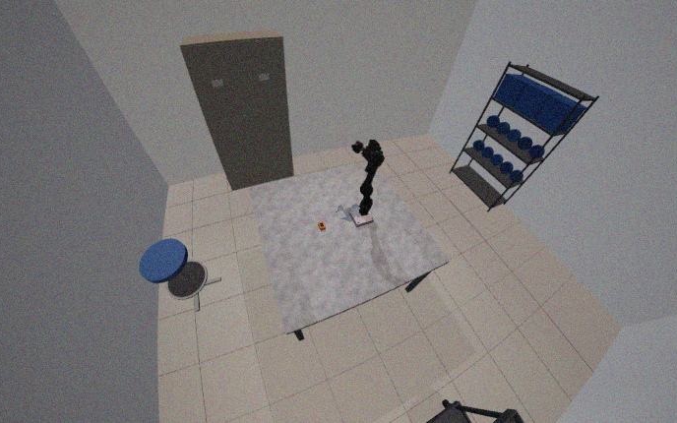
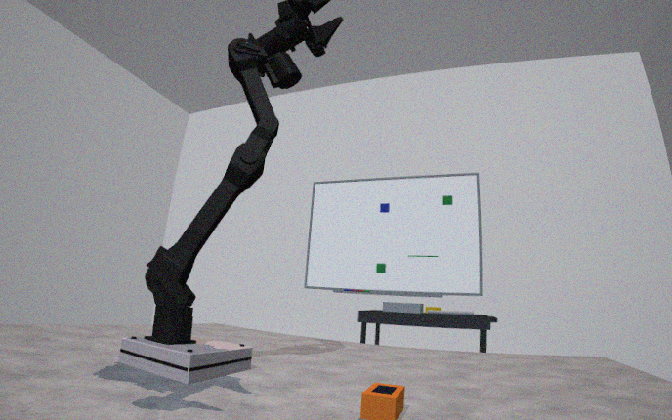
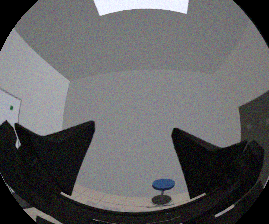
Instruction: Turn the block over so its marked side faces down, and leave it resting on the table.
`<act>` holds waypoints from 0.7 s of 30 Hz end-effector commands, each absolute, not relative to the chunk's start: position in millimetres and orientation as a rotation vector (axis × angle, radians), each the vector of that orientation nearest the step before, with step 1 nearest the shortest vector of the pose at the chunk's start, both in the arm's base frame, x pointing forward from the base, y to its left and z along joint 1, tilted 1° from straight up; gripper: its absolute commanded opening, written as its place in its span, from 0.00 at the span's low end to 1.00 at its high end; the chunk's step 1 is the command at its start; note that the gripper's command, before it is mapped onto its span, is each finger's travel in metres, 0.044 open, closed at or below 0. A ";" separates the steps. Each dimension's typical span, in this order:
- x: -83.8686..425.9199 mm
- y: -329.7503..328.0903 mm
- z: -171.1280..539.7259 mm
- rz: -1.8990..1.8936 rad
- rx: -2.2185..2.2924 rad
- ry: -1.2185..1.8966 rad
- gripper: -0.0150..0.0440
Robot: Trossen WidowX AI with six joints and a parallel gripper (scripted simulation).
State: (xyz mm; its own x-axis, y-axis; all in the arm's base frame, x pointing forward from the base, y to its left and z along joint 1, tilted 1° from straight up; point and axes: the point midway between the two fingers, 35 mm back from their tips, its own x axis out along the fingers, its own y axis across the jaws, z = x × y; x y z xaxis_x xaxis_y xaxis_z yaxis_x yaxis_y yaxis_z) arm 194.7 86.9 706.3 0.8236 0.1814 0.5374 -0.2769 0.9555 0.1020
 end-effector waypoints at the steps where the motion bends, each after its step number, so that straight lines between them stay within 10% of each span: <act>1: 193.2 86.9 707.1 0.248 0.177 -0.556 0.98; 21: 36.0 -35.9 779.9 0.338 0.343 -1.158 1.00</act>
State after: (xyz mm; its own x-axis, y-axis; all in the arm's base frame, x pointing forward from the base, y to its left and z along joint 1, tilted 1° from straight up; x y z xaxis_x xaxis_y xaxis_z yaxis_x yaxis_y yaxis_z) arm 51.0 -4.8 776.8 0.4220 0.1382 0.8960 -0.4101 0.9105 0.0528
